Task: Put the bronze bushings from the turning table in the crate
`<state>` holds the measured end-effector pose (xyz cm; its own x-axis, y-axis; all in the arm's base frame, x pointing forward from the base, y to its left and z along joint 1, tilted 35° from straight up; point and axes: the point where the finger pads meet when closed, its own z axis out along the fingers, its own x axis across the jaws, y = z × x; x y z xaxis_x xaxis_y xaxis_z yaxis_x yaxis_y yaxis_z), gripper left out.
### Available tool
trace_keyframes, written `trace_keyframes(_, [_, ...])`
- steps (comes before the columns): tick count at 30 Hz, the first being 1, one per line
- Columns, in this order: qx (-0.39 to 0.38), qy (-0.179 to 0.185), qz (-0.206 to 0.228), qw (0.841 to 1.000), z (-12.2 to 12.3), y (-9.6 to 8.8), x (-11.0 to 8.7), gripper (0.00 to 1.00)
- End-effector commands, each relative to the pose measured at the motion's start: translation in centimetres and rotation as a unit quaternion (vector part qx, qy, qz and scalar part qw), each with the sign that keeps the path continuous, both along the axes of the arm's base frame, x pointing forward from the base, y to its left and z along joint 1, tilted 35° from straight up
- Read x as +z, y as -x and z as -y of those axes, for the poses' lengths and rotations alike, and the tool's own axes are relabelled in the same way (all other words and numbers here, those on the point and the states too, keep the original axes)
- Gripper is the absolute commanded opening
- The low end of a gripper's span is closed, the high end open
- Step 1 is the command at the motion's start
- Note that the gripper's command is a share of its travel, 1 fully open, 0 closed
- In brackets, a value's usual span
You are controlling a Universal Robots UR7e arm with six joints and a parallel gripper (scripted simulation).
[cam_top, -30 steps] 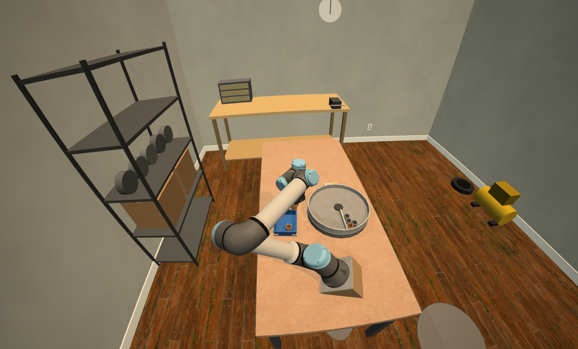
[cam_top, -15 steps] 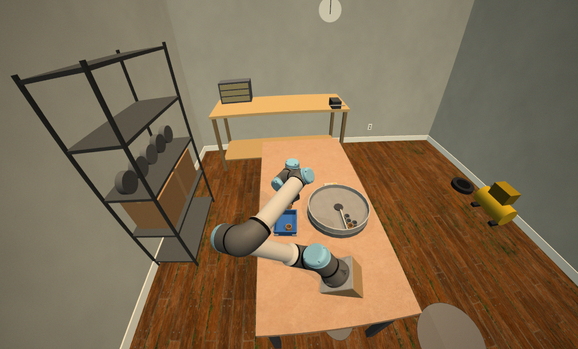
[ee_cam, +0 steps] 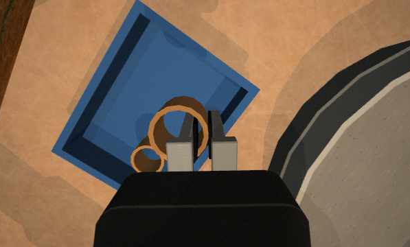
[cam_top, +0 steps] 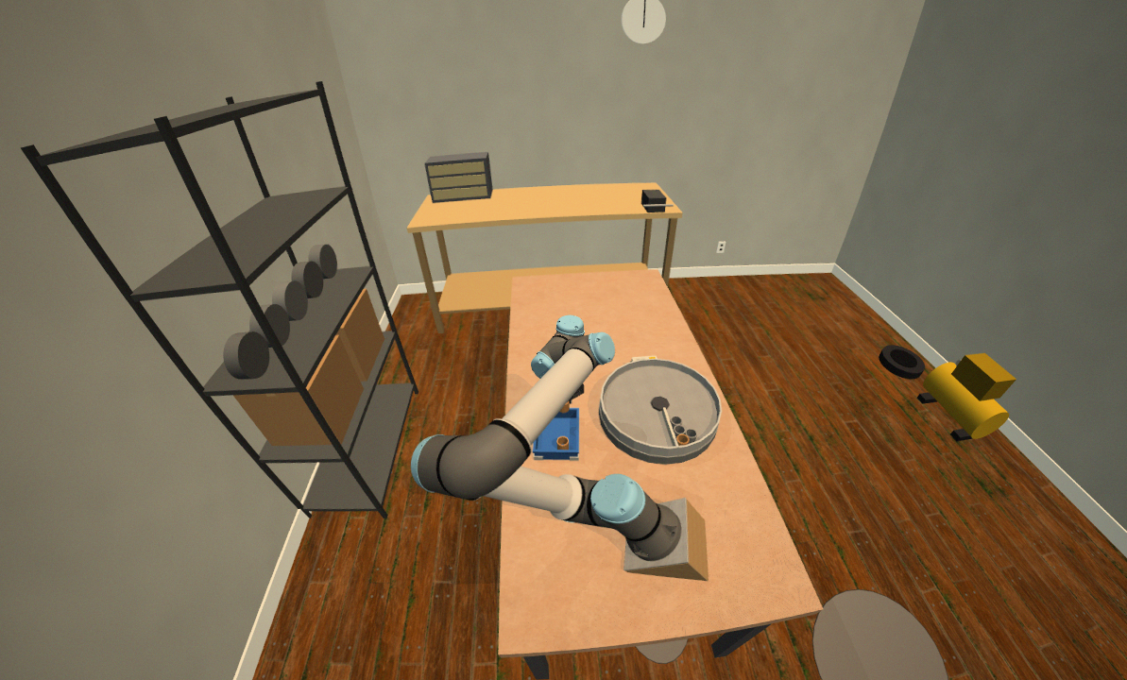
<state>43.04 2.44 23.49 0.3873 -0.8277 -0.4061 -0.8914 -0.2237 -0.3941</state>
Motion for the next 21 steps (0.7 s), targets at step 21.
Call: trace_keyframes(21, [-0.001,-0.002,-0.001,1.0,-2.6,-1.3,-4.0,0.0])
